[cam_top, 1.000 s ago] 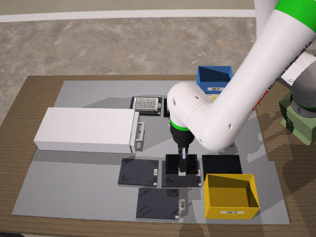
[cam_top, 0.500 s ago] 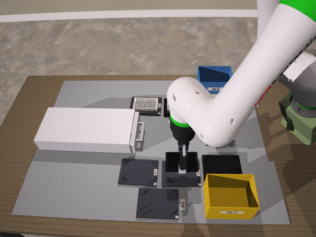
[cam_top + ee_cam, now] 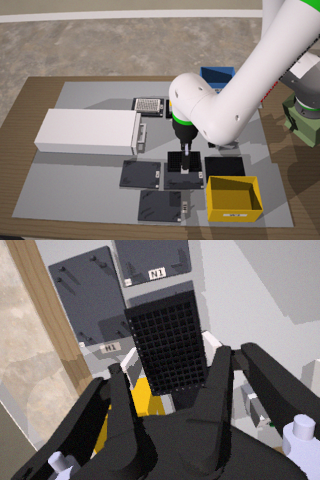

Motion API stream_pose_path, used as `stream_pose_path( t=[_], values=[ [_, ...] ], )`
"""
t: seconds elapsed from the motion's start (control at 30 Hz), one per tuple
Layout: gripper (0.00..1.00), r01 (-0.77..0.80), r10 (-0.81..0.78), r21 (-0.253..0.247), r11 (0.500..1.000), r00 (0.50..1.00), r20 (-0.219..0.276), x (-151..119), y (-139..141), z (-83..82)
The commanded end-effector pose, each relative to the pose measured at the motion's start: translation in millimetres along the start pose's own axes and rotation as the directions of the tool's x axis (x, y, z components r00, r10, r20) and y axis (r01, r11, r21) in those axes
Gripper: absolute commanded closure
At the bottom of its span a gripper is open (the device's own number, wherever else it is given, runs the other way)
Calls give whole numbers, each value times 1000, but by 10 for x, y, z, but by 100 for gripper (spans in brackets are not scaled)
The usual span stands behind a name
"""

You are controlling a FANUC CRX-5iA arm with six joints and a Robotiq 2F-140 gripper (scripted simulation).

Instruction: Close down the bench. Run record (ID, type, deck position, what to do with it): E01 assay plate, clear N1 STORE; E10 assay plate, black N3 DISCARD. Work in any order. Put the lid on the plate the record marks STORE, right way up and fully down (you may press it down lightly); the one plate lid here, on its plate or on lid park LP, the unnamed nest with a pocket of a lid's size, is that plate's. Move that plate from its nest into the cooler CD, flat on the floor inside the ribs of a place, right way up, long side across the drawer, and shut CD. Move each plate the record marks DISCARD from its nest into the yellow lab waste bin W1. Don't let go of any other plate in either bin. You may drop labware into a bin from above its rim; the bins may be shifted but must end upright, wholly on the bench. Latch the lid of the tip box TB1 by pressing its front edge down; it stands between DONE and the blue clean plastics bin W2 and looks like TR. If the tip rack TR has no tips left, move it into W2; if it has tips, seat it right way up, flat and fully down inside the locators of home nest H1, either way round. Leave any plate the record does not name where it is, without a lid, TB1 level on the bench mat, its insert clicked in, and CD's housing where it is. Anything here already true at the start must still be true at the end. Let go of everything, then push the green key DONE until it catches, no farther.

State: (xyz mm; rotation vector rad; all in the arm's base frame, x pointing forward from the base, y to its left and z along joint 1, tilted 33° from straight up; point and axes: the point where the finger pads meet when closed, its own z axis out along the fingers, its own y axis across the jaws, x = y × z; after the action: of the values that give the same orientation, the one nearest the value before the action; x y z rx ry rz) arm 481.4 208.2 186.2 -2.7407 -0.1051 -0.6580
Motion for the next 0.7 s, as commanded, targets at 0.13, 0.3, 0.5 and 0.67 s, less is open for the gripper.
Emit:
stream_pose_path(
  t=[0.13, 0.3, 0.5, 0.67],
  values=[
    [100, 0, 0, 0, 1000, 1000, 0, 2, 0, -102],
    [100, 0, 0, 0, 1000, 1000, 0, 2, 0, -169],
    [100, 0, 0, 0, 1000, 1000, 0, 2, 0, -219],
    [100, 0, 0, 0, 1000, 1000, 0, 2, 0, -219]
  ],
)
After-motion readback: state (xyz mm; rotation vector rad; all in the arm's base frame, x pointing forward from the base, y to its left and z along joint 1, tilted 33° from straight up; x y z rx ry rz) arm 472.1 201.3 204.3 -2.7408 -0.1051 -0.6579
